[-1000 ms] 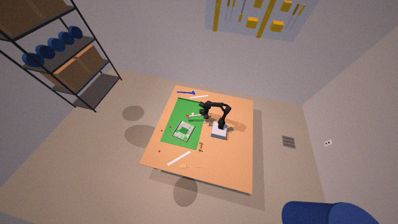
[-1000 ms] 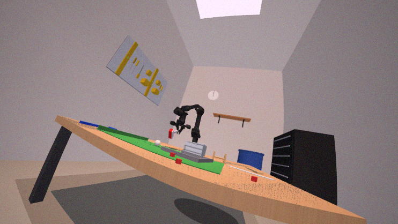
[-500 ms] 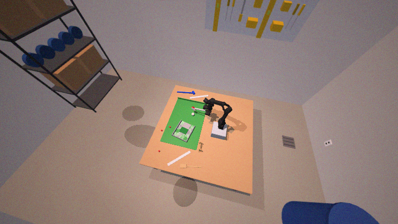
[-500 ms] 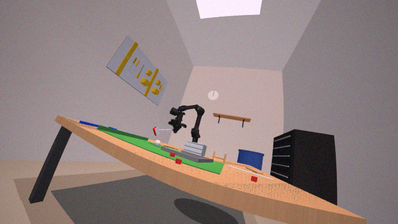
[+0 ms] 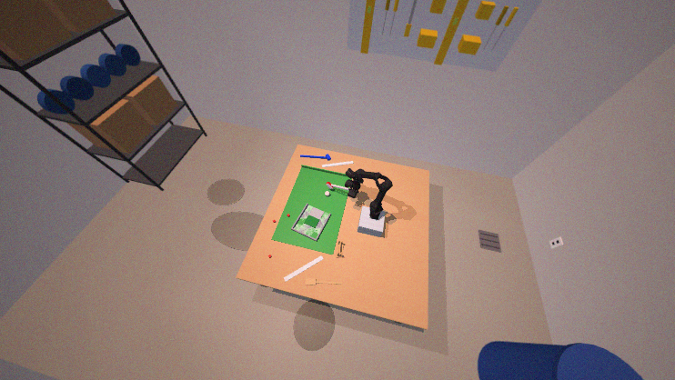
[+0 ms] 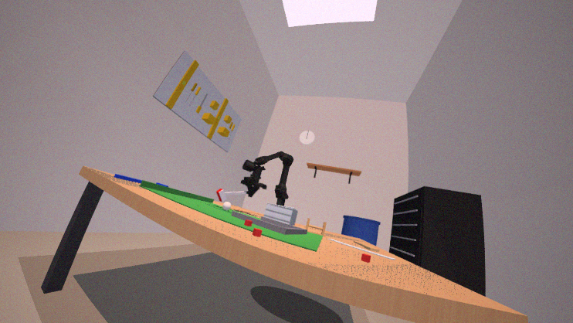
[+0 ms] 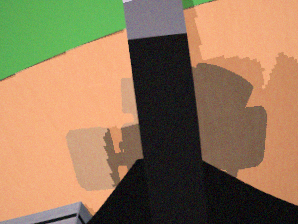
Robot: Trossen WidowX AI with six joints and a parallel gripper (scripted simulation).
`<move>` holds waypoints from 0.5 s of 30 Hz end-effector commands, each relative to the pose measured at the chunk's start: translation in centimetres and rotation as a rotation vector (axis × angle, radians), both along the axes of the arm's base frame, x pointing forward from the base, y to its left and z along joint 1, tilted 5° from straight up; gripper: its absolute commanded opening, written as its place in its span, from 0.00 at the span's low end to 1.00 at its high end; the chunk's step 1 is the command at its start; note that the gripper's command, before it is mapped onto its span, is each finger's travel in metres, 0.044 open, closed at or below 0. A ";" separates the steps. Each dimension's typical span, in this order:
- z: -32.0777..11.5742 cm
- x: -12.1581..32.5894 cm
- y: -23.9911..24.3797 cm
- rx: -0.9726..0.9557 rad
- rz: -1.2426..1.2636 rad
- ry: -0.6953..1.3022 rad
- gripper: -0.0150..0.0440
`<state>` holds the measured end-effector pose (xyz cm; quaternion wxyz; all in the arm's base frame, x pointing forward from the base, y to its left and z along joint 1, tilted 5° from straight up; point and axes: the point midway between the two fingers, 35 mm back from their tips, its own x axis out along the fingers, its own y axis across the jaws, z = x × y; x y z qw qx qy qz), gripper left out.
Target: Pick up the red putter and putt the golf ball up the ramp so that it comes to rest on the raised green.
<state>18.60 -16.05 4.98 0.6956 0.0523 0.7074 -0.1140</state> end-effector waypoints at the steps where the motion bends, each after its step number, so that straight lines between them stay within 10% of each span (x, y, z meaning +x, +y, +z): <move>1: -0.5 0.1 -0.1 -0.006 0.004 -0.005 0.25; 15: -2.6 0.0 -0.3 -0.006 0.004 -0.004 0.25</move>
